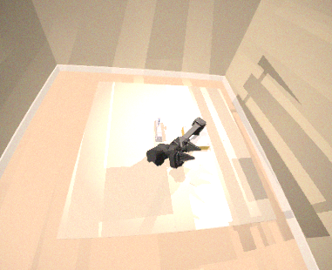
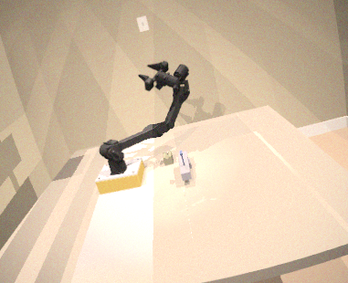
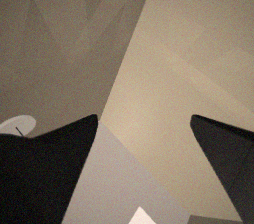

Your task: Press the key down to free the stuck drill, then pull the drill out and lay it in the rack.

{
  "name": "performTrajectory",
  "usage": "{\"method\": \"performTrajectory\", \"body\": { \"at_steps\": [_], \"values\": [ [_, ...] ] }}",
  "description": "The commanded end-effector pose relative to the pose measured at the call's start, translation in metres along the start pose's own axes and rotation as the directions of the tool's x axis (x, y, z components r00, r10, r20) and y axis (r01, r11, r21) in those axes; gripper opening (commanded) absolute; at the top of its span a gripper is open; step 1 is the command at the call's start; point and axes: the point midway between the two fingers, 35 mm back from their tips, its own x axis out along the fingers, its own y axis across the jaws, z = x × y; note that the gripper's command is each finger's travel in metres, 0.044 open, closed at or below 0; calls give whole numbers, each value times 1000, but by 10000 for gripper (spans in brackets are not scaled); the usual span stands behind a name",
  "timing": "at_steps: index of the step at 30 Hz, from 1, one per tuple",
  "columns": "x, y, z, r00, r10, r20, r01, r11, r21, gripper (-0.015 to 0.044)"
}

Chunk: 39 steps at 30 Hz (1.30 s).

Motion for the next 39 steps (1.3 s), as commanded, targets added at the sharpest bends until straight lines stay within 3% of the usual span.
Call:
{"method": "performTrajectory", "body": {
  "at_steps": [1, 11, 15, 21, 27, 33, 39],
  "values": [
    [0, 0, 0, 1000, 0, 0, 0, 1000, 0, 374],
    [3, 1, -10, 1000, -1, -28, -1, 999, -52, 111],
    [55, -21, -42, 985, -132, -112, 107, 973, -206, 6],
    [119, -69, -88, 917, -330, -223, 220, 887, -406, 0],
    [168, -138, -148, 768, -540, -345, 242, 743, -624, 0],
    [183, -198, -198, 600, -679, -423, 219, 647, -730, 0],
    [178, -256, -245, 405, -783, -472, 120, 557, -822, 0]
  ]
}}
